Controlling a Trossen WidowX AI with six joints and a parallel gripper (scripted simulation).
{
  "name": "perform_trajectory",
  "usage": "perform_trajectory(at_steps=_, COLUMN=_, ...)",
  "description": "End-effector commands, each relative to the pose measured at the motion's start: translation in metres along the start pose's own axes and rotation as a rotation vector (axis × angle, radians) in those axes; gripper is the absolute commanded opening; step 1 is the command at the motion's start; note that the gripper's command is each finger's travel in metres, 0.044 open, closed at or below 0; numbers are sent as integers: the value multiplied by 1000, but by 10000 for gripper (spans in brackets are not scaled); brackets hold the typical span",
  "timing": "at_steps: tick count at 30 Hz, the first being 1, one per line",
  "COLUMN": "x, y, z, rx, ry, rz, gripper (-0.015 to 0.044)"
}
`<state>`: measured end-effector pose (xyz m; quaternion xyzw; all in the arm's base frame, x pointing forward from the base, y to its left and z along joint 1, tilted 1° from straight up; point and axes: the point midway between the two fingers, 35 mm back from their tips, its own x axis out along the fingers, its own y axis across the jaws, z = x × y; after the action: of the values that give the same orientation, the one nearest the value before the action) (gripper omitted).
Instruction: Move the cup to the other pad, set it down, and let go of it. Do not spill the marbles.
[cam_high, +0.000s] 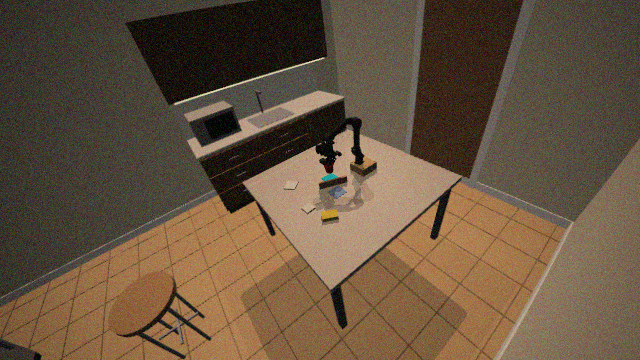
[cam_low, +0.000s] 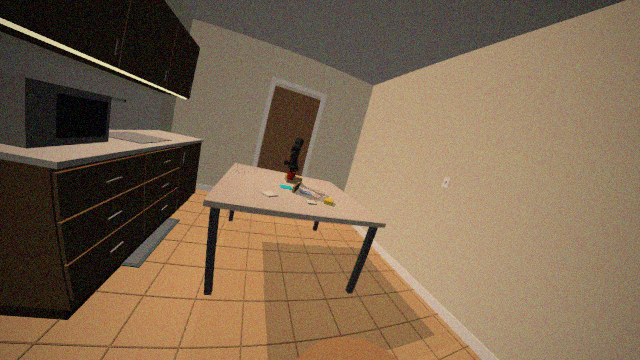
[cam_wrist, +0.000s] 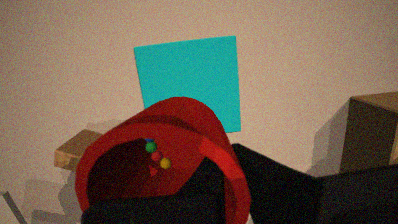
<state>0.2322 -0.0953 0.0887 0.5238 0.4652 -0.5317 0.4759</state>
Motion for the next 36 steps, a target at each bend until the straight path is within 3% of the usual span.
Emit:
perform_trajectory(at_steps=1, x=-1, y=-6, z=6, rx=-3, ry=-6, rz=-2, gripper=0)
perform_trajectory(at_steps=36, x=39, y=-8, z=14, rx=-3, ry=-6, rz=-2, gripper=0)
